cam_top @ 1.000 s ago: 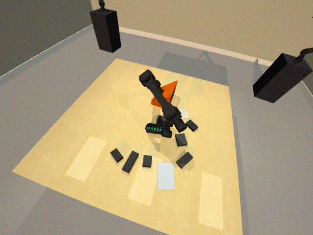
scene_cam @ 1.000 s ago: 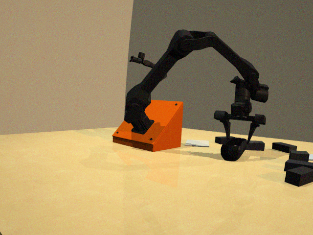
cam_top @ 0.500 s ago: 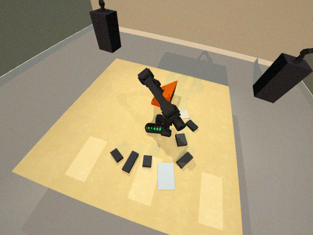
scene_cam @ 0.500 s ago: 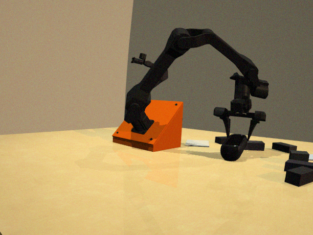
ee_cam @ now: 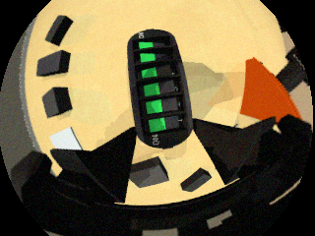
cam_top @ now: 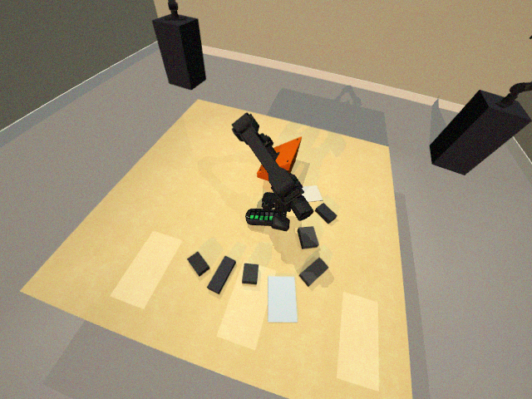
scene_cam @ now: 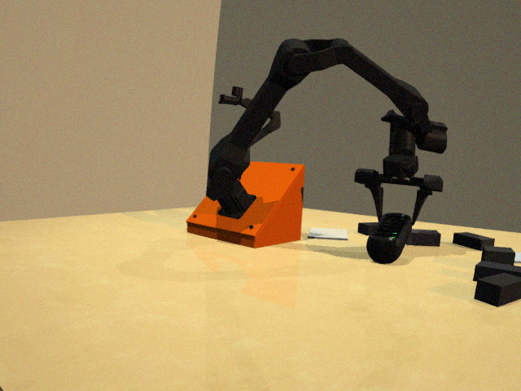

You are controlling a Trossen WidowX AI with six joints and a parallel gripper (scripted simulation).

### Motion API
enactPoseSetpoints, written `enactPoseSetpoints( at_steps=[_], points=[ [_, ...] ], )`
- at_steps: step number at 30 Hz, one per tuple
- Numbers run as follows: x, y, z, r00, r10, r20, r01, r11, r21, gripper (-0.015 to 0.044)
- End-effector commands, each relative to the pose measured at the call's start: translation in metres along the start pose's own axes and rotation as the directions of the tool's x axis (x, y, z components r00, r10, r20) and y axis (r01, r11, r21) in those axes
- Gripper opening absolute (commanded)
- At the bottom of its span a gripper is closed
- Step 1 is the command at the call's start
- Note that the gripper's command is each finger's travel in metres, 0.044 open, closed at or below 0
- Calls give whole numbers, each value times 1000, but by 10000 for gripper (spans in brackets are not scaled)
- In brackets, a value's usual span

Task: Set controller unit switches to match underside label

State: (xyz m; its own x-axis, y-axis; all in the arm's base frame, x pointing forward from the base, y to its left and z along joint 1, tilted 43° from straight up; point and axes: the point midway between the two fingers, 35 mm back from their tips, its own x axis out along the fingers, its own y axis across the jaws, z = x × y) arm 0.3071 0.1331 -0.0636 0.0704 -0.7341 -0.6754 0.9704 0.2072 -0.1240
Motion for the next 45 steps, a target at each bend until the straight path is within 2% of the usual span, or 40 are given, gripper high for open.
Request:
enactPoseSetpoints(
  at_steps=[1,45],
  points=[
    [-5,1,5,1000,7,-8,-7,1000,0,336],
    [-28,1,33,995,6,-97,-6,1000,0,336]
  ],
)
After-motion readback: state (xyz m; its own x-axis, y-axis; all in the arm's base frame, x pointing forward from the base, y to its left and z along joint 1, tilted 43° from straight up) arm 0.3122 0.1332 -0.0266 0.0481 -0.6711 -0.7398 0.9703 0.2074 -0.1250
